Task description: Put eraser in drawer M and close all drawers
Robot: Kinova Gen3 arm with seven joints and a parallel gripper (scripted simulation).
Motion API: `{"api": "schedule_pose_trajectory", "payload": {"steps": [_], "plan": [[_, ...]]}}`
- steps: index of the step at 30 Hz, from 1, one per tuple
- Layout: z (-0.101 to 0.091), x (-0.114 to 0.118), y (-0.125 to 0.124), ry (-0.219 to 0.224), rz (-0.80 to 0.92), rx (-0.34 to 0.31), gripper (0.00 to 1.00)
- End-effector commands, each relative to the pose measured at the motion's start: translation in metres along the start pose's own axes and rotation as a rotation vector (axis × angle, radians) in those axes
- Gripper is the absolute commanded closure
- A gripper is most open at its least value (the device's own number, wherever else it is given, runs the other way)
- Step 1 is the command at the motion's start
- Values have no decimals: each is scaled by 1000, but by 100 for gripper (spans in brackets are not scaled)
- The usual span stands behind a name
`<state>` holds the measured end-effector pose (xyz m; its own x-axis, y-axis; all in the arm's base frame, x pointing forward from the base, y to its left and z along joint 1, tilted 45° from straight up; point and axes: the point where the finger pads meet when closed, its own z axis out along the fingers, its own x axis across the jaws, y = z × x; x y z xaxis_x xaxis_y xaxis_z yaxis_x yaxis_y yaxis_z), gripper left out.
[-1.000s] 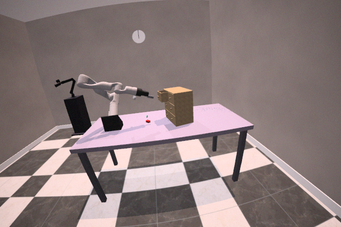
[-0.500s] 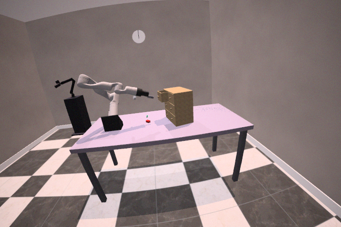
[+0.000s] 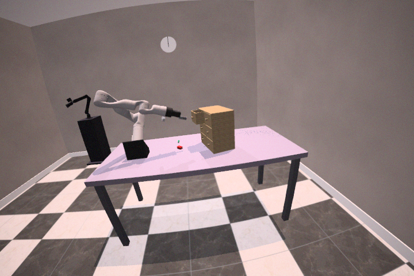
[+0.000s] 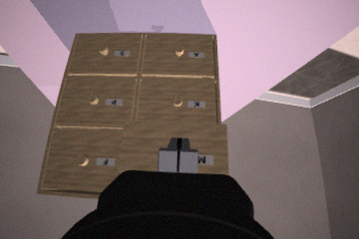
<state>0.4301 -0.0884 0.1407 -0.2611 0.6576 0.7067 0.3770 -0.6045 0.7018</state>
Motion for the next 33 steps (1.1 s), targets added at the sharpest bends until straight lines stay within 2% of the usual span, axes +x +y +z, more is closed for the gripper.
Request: {"api": "schedule_pose_trajectory", "payload": {"steps": [1, 33], "plan": [[2, -2, 3, -4, -7, -5, 100], [3, -7, 4, -4, -7, -5, 100]]}}
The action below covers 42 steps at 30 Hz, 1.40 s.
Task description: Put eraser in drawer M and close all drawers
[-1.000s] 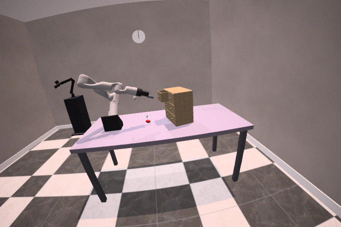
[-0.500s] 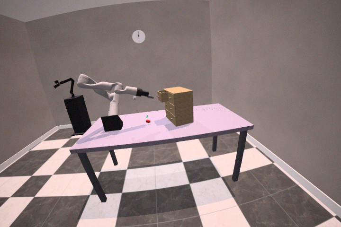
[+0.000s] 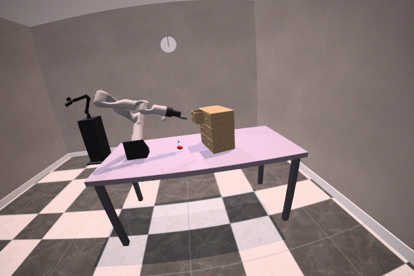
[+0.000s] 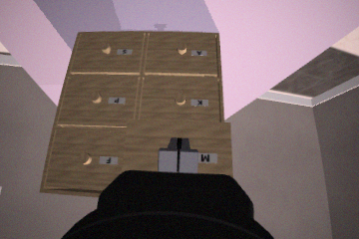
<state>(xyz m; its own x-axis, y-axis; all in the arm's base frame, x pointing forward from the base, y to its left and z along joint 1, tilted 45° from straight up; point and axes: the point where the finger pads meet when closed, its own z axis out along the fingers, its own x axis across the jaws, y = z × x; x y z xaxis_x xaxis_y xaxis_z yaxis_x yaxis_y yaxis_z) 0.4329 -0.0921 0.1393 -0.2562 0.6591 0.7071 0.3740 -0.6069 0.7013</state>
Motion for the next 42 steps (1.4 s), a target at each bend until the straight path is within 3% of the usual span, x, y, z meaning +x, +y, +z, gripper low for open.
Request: {"api": "schedule_pose_trajectory", "payload": {"steps": [1, 42], "plan": [[2, -4, 2, 1, -8, -1, 100], [2, -1, 0, 1, -8, -1, 100]]}}
